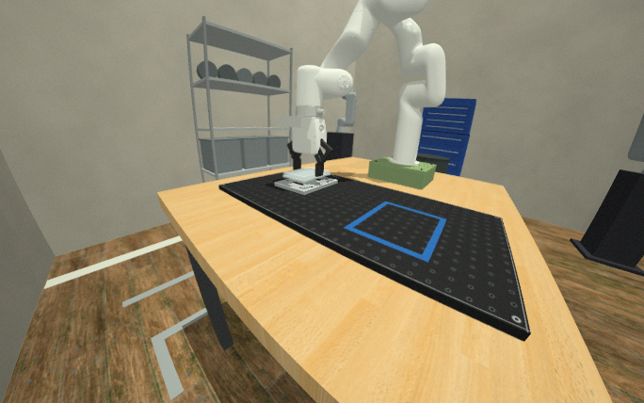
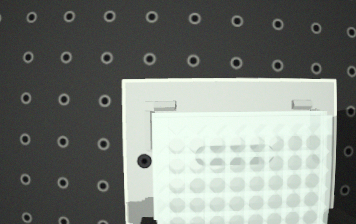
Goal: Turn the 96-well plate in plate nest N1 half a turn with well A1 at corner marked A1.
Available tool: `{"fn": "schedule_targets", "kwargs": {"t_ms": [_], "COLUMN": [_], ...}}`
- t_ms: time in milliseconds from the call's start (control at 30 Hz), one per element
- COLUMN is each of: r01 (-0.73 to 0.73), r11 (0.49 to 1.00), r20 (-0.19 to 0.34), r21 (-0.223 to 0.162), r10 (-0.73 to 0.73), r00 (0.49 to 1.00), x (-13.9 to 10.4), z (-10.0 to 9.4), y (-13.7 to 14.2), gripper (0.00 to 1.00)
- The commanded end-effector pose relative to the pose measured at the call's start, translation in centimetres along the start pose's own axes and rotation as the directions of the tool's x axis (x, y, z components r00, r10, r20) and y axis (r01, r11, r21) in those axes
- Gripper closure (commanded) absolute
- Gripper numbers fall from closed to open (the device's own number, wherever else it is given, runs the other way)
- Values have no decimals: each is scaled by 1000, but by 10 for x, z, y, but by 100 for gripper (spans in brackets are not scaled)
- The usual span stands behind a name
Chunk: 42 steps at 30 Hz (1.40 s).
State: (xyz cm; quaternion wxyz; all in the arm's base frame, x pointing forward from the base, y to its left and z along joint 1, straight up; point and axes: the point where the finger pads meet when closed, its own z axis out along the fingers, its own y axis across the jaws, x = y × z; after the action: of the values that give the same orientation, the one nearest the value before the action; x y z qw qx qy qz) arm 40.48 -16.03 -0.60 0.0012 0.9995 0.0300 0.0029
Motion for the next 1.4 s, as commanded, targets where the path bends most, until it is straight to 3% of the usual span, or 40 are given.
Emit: {"fn": "schedule_targets", "kwargs": {"t_ms": [0,1367], "r01": [0,0], "r11": [1000,1000], "r20": [-5,-5], "r21": [1,1], "r10": [0,0], "r00": [1000,1000], "x": [2,1], "z": [2,6], "y": [1,1], "gripper": [100,100]}}
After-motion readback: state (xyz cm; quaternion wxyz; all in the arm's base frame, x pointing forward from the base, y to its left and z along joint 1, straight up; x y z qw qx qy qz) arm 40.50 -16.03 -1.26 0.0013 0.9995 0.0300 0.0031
